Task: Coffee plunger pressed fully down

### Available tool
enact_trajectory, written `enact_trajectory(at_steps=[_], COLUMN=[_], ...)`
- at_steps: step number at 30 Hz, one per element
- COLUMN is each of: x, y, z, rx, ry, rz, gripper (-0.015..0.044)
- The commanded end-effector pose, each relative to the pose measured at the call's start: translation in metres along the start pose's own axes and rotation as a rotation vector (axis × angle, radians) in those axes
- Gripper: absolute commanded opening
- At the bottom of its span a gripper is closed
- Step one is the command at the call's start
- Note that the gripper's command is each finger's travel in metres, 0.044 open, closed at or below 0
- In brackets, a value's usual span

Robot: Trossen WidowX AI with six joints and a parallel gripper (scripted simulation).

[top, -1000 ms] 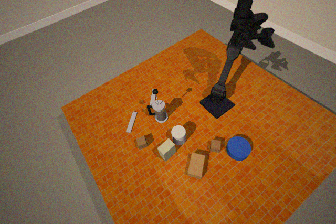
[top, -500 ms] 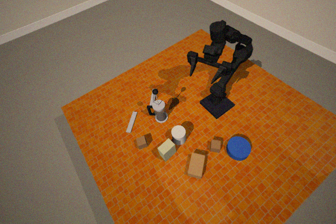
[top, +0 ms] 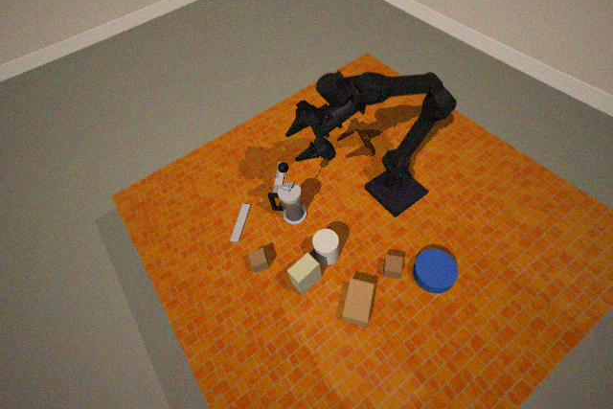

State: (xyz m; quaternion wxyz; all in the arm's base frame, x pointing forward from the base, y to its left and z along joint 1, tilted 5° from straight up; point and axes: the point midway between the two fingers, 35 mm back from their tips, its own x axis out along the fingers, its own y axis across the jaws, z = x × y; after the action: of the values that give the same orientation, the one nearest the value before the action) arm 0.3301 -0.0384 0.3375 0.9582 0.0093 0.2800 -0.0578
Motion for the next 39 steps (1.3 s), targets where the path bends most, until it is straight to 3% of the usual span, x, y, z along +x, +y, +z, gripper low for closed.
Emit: enact_trajectory(at_steps=[1,8,39], x=[0.013,0.036,0.075], y=[-0.013,-0.010,-0.011], z=[-0.015,-0.056,-0.055], rx=[0.025,0.021,0.019], ry=[0.017,0.017,0.014], rz=[-0.054,-0.048,-0.045], gripper=[0.0440,0.0440,0.0440])
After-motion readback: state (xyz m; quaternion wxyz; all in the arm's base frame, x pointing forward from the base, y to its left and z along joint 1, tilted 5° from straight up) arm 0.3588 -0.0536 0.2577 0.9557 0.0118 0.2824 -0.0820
